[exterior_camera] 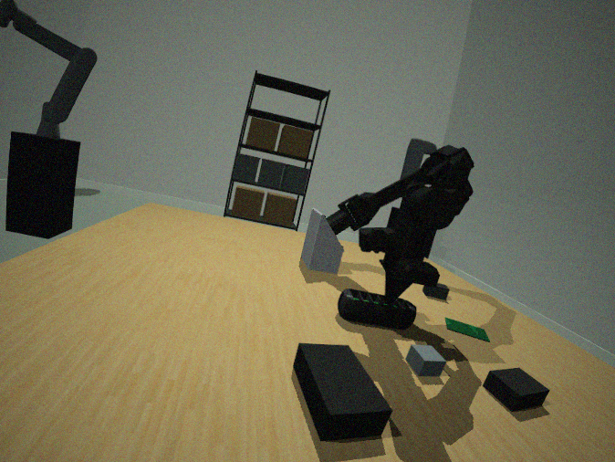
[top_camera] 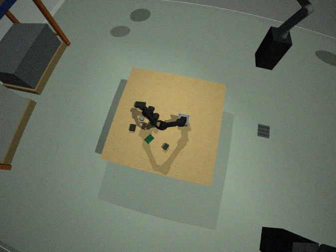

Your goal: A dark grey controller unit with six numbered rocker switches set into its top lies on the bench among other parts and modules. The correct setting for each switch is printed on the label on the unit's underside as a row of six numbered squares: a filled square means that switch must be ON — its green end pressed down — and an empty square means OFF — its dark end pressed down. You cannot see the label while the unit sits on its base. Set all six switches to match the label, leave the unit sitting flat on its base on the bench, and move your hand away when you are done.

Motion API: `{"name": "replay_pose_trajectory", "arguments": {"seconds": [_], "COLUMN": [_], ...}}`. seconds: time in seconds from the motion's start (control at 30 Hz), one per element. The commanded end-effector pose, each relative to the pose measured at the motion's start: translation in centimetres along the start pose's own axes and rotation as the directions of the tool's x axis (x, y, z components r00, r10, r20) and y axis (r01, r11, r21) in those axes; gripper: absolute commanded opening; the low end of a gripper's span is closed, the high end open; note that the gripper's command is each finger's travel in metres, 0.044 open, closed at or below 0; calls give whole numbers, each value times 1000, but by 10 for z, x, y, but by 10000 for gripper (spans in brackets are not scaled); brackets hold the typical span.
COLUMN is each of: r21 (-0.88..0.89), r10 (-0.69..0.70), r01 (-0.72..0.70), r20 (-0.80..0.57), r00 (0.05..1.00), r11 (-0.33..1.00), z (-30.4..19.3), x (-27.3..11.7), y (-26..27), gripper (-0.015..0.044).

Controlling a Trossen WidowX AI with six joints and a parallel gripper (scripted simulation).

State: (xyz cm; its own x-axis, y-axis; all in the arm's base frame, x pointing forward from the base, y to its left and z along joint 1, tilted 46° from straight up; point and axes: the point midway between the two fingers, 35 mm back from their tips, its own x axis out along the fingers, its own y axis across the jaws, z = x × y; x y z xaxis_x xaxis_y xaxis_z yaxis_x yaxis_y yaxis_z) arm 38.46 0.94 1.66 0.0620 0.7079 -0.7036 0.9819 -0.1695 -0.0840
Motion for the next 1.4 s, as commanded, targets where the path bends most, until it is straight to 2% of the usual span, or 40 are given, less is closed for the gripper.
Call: {"name": "replay_pose_trajectory", "arguments": {"seconds": [0.0, 0.07, 0.17, 0.33, 0.67, 1.03, 1.37], "r21": [0, 0, 0, 0, 0, 0, 7], "r10": [0, 0, 0, 0, 0, 0, 2], "r01": [0, 0, 0, 0, 0, 0, -2], "r20": [0, 1, 2, 2, 2, 2, -3], "r00": [1000, 1000, 1000, 1000, 1000, 1000, 1000], "r11": [1000, 1000, 1000, 1000, 1000, 1000, 1000], "z": [0, 0, 1, 1, 1, 1, 0], "x": [0, -11, -47, -50, -50, -50, -50], "y": [0, 1, 0, 0, 0, 0, 0], "gripper": [0, 53, 131, 262, 0, 0, 262]}}
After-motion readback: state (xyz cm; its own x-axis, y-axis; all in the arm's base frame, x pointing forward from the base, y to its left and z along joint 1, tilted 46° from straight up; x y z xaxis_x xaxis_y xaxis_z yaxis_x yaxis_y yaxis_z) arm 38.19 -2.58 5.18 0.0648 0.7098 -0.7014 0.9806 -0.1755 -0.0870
